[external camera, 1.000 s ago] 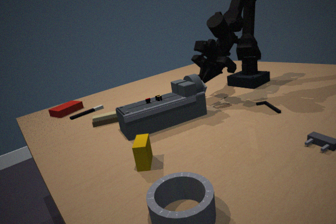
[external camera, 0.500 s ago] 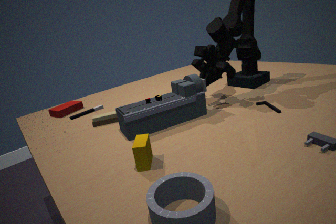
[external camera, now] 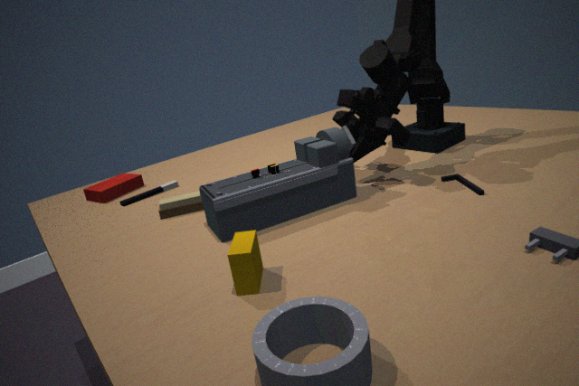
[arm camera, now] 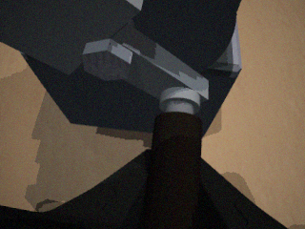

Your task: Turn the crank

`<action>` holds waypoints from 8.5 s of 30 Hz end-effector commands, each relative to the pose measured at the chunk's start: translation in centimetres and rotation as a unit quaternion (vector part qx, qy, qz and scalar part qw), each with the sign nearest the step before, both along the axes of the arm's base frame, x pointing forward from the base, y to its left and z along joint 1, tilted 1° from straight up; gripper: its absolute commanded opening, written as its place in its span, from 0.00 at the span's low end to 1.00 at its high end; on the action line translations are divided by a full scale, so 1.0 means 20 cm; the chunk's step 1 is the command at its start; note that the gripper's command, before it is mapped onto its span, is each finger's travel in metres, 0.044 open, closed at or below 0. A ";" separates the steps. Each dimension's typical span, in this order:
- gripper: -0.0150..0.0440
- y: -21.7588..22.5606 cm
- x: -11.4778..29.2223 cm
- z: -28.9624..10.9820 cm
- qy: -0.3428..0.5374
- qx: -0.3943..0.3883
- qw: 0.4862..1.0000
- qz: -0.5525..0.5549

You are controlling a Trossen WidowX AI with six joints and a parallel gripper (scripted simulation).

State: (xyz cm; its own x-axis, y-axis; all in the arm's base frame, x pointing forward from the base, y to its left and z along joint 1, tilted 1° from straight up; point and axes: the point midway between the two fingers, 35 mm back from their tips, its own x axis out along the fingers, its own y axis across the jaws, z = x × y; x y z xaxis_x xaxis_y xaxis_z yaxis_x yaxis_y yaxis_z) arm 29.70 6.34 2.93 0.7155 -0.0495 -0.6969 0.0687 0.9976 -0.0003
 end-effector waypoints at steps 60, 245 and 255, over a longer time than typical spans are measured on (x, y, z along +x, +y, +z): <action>0.25 0.21 0.02 -0.02 0.003 0.003 1.000 0.000; 0.25 0.03 0.00 -0.05 0.003 0.001 1.000 0.000; 0.25 0.10 0.01 -0.07 0.003 0.002 1.000 0.000</action>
